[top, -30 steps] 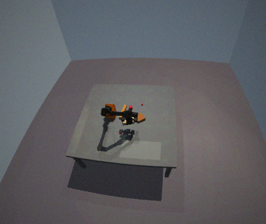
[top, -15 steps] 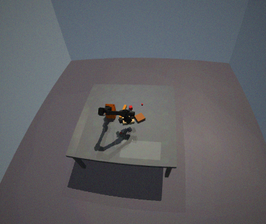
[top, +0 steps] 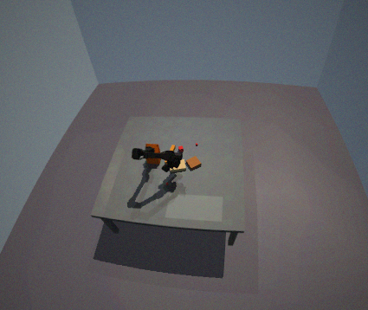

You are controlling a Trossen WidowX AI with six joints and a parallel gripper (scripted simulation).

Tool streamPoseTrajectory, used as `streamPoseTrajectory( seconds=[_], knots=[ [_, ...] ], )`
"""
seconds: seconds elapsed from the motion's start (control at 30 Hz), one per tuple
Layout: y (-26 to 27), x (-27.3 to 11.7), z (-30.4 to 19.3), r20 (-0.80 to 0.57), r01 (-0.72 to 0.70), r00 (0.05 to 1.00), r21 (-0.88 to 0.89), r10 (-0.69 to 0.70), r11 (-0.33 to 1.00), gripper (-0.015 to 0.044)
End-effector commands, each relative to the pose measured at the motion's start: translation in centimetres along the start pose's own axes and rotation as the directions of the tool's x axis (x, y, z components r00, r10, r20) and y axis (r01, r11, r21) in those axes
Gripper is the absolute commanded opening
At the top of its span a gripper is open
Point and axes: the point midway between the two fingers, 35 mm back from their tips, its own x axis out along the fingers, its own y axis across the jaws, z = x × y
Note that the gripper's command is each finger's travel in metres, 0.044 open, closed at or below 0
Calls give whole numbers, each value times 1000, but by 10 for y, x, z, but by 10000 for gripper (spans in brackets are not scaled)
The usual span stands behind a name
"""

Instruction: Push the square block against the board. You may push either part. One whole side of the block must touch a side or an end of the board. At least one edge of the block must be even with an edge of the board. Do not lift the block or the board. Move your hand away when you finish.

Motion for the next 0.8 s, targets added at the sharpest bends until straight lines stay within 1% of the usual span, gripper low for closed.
streamPoseTrajectory(
  seconds=[0.0, 0.3, 0.6, 0.63, 0.77],
  knots=[
    [-3, 0, -10, 3, 2, 1000, -128, -2, 992, 0],
    [-9, 3, -31, 2, 3, 1000, -425, -2, 905, 0],
    [-13, 6, -53, 1, 3, 1000, -681, -3, 732, 0],
    [-14, 7, -55, 1, 3, 1000, -702, -3, 712, 0],
    [-14, 7, -55, 1, 3, 1000, -702, -3, 712, 0]
  ],
)
